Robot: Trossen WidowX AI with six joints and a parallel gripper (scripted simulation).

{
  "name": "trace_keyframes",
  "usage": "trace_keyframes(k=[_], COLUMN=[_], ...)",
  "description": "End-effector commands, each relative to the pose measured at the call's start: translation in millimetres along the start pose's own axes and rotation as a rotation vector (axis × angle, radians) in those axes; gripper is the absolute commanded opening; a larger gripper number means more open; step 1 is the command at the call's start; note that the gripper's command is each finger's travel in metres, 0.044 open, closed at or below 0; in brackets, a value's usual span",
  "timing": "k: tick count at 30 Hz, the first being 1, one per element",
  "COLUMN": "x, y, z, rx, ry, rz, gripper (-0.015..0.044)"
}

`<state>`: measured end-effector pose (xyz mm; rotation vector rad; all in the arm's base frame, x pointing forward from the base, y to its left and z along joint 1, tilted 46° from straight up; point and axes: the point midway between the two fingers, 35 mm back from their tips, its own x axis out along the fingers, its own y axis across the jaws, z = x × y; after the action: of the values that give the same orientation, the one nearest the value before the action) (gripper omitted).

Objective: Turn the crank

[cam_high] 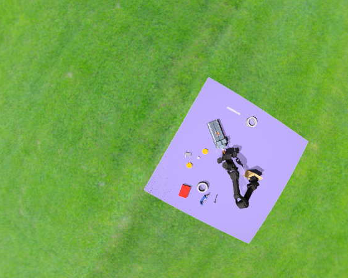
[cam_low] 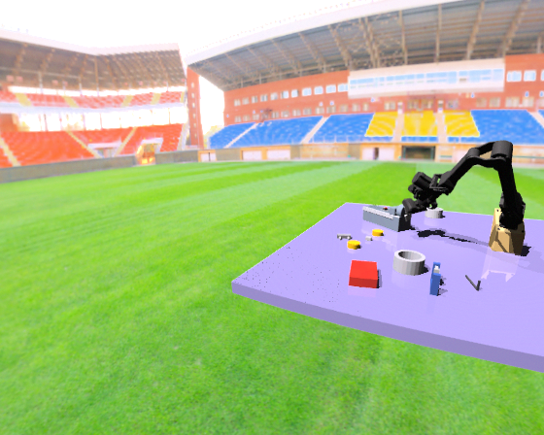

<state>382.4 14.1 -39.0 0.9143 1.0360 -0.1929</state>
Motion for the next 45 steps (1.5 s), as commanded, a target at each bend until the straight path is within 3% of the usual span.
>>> trace_keyframes(k=[1, 45], x=[3.1, 18.9], y=[8.4, 15.8], z=[-3.4, -19.5], rx=[-0.015, -0.014], ry=[0.004, 0.005], rz=[0.015, 0.016], gripper=[0.0, 0.0])
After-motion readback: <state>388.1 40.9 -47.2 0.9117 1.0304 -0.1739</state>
